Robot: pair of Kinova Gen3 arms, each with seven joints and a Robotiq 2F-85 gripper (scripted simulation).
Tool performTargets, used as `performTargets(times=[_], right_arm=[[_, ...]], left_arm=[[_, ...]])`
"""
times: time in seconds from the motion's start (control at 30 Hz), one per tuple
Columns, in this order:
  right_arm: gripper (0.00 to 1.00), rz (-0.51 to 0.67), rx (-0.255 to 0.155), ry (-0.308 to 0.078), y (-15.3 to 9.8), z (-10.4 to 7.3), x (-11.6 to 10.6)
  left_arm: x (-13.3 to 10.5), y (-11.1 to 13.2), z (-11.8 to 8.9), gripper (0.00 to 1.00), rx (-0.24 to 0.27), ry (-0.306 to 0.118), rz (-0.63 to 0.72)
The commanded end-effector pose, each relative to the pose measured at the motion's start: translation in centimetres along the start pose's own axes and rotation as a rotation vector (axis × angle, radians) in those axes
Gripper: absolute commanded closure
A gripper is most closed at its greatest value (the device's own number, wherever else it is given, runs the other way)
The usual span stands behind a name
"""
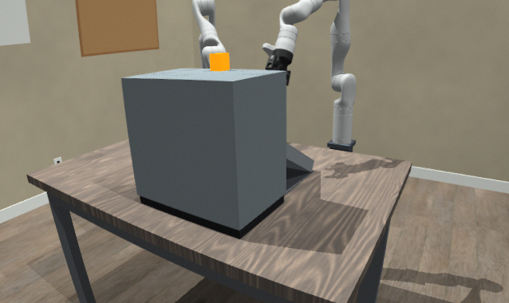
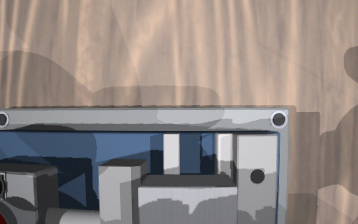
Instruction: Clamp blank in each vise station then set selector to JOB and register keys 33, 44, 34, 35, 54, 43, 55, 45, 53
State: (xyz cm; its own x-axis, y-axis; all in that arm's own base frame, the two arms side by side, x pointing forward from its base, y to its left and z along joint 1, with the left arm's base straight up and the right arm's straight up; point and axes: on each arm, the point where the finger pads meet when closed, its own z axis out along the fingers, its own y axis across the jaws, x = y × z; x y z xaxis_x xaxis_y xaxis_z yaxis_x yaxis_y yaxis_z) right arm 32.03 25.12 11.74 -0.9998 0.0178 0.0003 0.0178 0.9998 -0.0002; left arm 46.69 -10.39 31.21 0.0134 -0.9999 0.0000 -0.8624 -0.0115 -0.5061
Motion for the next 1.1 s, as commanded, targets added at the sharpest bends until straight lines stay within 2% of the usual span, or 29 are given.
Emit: performTargets(times=[0.0,0.93,0.97,1.07], right_arm=[[0.903,0.0,-0.001,-0.001,0.03,0.0,-0.03],[0.903,0.0,-0.001,-0.001,0.03,0.57,-0.03],[0.297,0.0,-0.001,-0.001,0.03,0.57,-0.03],[0.297,0.0,-0.001,-0.001,0.03,0.57,-0.03]], left_arm=[[0.01,-0.06,-0.05,0.002,0.002,0.001,0.0],[0.01,-0.06,-0.05,0.002,0.002,0.001,0.0],[0.01,-0.06,-0.05,0.002,0.002,0.001,0.0],[0.01,-0.06,-0.05,0.002,0.002,0.001,0.0]])
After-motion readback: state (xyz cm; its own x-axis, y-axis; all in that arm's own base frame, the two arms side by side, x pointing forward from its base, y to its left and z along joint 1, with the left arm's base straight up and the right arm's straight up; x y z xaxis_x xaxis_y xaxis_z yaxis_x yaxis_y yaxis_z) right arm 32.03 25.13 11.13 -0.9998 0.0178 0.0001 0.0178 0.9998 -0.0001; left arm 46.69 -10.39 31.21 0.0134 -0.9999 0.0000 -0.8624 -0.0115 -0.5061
